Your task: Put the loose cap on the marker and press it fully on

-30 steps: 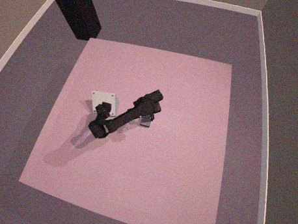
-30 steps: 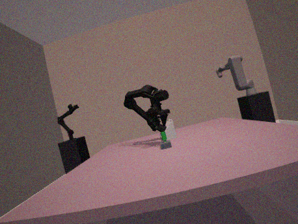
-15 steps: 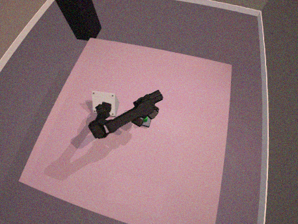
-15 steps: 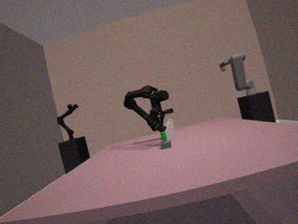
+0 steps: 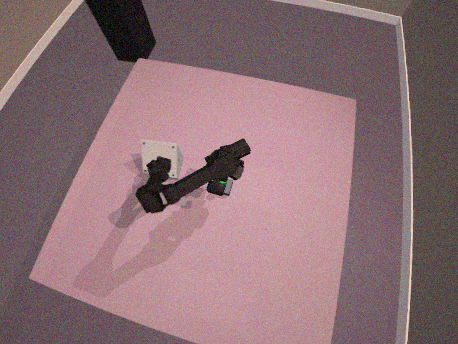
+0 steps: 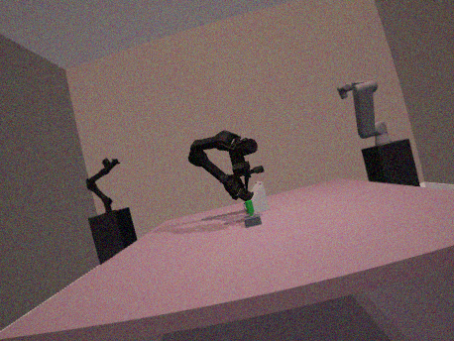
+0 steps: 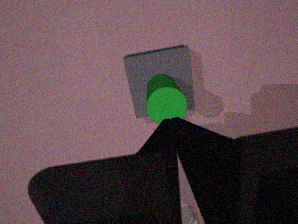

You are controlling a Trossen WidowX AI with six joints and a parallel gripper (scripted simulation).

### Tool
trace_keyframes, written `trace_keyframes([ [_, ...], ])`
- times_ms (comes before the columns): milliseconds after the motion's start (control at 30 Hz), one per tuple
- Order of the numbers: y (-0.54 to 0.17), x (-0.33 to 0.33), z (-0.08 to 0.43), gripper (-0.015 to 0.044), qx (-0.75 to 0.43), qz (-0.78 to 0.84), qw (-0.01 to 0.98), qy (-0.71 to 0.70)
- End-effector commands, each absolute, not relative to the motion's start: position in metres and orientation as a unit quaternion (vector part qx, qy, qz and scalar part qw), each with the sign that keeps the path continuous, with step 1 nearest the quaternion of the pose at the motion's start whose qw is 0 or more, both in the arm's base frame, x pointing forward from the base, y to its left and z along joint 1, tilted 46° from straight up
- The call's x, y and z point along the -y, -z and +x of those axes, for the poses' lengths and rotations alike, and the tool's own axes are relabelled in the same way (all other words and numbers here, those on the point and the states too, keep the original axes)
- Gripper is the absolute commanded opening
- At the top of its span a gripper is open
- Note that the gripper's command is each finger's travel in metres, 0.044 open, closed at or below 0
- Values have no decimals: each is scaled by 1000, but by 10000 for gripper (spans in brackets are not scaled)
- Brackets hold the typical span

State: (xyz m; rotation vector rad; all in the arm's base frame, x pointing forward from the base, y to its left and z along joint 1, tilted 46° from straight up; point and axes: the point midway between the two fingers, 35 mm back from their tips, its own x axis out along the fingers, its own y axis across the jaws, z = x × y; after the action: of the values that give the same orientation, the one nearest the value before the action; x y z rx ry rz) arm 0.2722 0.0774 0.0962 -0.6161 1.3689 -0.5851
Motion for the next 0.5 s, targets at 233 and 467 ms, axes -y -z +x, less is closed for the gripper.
trace_keyframes([
  [233,-87,-67,274,0,-613,-281,691,260],
  [467,-80,-60,275,0,-613,-281,691,260],
])
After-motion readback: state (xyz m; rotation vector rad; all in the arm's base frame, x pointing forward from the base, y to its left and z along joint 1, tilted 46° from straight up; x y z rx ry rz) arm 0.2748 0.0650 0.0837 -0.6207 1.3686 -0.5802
